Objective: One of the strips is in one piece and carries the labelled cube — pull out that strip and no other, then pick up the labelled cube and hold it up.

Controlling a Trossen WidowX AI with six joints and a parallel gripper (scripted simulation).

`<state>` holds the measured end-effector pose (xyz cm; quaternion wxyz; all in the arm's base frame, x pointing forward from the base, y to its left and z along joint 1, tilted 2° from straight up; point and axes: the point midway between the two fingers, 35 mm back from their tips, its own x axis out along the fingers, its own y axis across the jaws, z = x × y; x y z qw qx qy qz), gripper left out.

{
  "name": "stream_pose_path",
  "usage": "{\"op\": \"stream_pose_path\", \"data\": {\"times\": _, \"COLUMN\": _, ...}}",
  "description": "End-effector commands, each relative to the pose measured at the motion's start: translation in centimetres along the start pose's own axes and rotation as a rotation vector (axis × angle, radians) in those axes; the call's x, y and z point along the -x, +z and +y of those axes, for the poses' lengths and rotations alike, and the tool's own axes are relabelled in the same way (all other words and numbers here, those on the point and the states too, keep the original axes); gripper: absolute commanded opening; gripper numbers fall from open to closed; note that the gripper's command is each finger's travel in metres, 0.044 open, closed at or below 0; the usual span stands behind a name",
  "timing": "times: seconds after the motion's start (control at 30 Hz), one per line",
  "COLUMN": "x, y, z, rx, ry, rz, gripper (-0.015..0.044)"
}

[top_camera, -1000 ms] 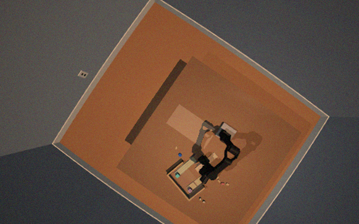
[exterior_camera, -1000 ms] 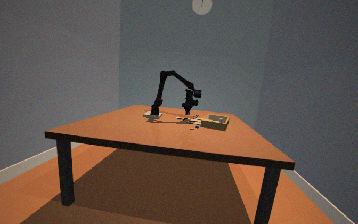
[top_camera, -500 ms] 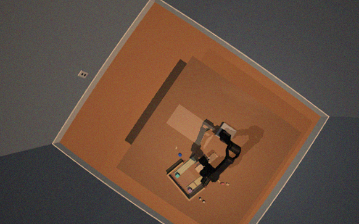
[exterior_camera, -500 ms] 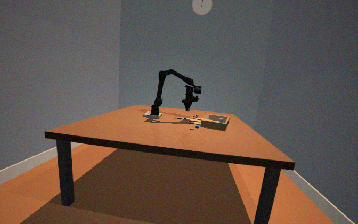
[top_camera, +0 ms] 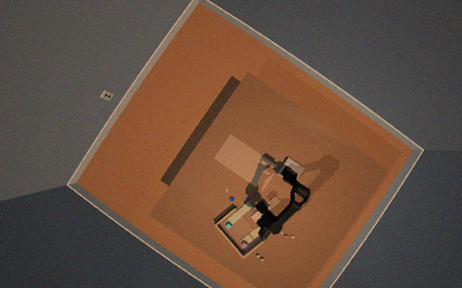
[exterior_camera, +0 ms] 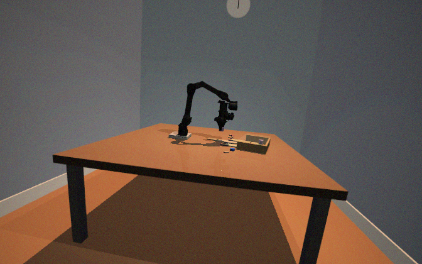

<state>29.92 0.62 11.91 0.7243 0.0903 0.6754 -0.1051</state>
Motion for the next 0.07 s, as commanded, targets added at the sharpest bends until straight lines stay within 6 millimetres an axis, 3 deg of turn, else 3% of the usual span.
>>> {"op": "stream_pose_path", "data": {"times": 0.0, "x": 0.06, "y": -0.04, "z": 0.07, "rx": -0.004, "ry": 0.005, "rz": 0.002, "gripper": 0.0000}}
{"op": "stream_pose_path", "data": {"times": 0.03, "x": 0.06, "y": -0.04, "z": 0.07, "rx": -0.004, "ry": 0.005, "rz": 0.002, "gripper": 0.0000}}
